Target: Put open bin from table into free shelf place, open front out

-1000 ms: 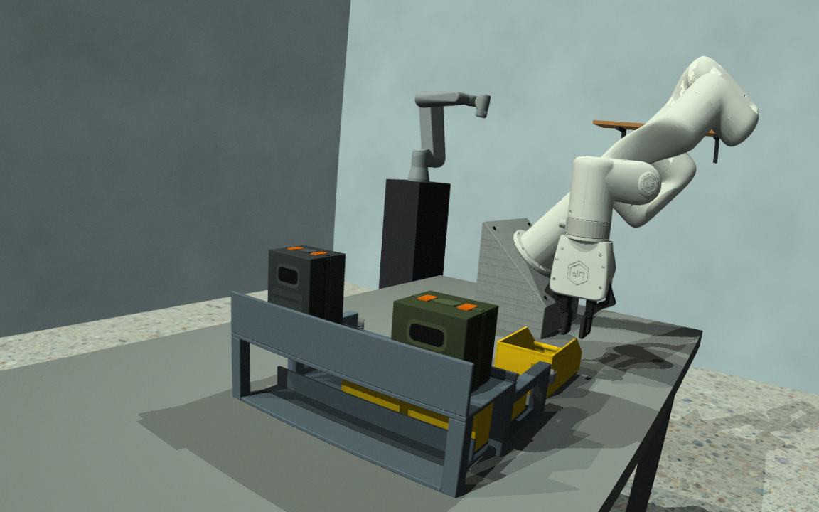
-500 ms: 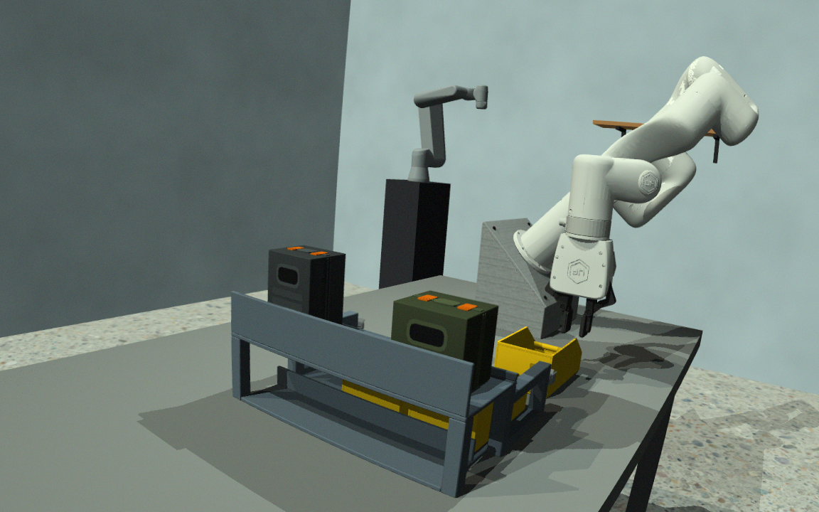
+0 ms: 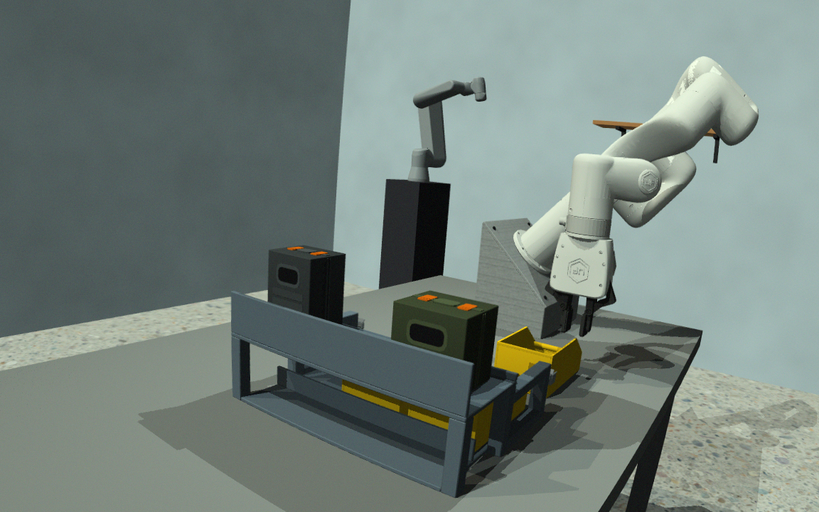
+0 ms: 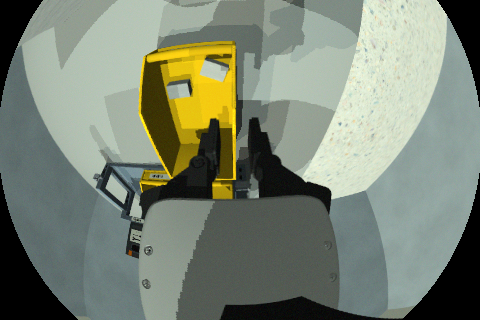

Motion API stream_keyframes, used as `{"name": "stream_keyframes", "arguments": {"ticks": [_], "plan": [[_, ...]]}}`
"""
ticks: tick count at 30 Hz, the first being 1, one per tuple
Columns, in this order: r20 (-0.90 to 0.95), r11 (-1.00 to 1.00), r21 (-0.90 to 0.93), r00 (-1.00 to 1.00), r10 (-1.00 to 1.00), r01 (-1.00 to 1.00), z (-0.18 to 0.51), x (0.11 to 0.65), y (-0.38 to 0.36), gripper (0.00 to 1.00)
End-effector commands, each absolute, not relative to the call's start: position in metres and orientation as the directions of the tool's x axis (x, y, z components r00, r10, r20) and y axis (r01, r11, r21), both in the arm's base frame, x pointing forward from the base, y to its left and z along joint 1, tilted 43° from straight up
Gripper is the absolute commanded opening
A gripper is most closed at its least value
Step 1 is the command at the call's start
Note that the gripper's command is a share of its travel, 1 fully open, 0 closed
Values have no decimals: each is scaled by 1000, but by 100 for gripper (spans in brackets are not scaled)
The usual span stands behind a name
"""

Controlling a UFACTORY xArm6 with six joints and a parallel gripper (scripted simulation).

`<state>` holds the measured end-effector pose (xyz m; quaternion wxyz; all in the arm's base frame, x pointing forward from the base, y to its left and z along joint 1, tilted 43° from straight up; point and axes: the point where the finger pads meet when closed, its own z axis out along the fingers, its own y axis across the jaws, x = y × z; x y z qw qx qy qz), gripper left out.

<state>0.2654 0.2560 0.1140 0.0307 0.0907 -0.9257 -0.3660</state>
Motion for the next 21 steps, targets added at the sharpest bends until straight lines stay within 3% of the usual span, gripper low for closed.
{"name": "stream_keyframes", "arguments": {"ticks": [1,21], "plan": [[-12,715,683,-982,-189,-146,115,266,256,28],[-12,715,683,-982,-189,-146,106,265,264,28]]}}
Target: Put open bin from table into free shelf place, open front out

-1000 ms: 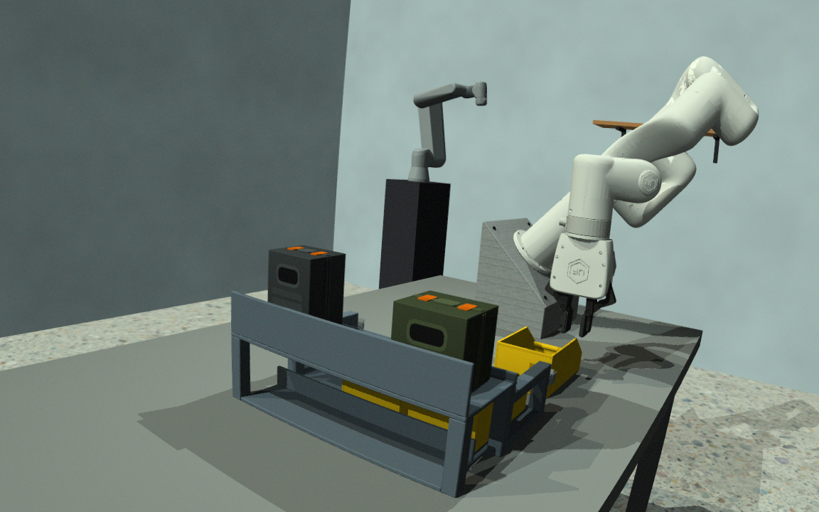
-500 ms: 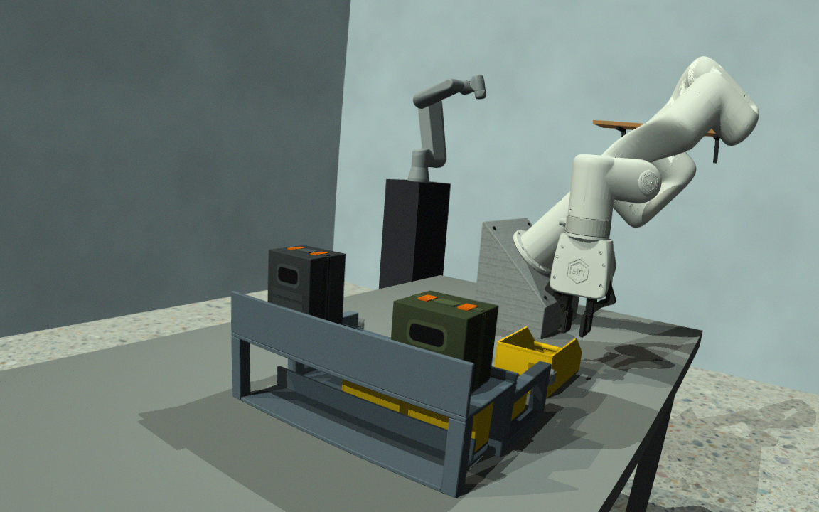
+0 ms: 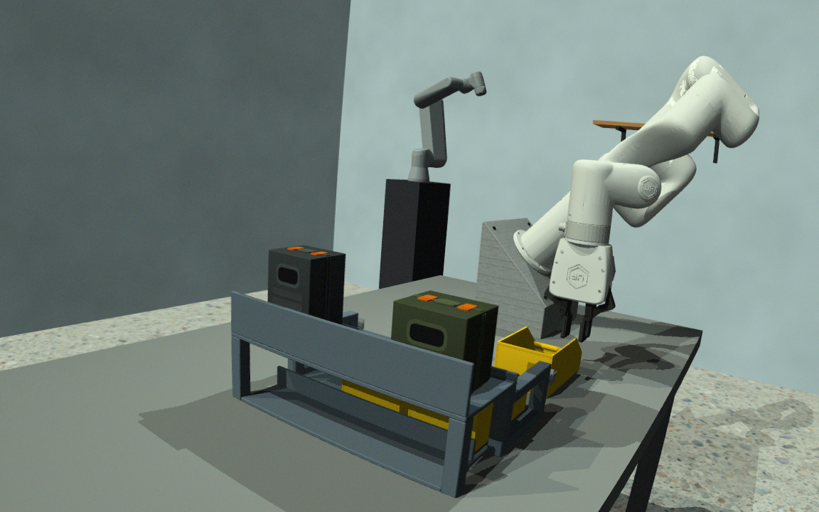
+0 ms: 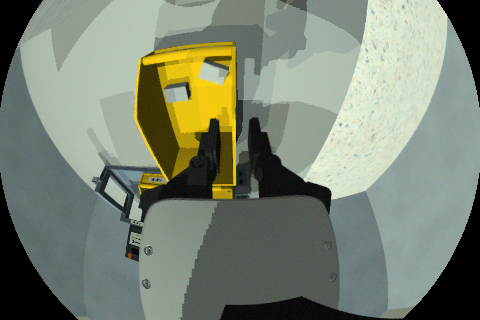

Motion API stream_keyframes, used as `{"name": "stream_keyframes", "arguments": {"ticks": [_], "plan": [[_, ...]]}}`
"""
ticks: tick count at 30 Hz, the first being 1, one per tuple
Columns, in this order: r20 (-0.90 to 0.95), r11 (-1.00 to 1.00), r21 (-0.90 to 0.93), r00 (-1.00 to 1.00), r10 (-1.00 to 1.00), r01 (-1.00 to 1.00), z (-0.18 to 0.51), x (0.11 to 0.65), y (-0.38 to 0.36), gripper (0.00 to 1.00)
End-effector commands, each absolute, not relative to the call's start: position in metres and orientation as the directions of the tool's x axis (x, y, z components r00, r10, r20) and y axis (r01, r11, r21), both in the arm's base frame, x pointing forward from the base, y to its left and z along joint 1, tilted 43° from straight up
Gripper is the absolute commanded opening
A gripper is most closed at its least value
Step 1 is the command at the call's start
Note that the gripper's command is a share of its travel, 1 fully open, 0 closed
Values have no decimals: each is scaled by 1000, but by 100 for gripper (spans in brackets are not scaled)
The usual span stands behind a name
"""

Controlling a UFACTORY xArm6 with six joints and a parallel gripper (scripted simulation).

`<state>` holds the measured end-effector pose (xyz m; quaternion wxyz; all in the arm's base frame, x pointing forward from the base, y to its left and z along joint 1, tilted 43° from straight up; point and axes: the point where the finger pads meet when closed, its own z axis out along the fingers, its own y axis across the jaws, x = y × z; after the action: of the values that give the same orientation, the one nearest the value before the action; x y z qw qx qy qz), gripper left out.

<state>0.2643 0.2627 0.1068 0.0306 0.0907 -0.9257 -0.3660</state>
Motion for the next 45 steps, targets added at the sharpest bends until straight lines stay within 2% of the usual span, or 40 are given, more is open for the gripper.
{"name": "stream_keyframes", "arguments": {"ticks": [1,45], "plan": [[-12,715,683,-982,-189,-146,105,265,265,28],[-12,715,683,-982,-189,-146,82,261,286,28]]}}
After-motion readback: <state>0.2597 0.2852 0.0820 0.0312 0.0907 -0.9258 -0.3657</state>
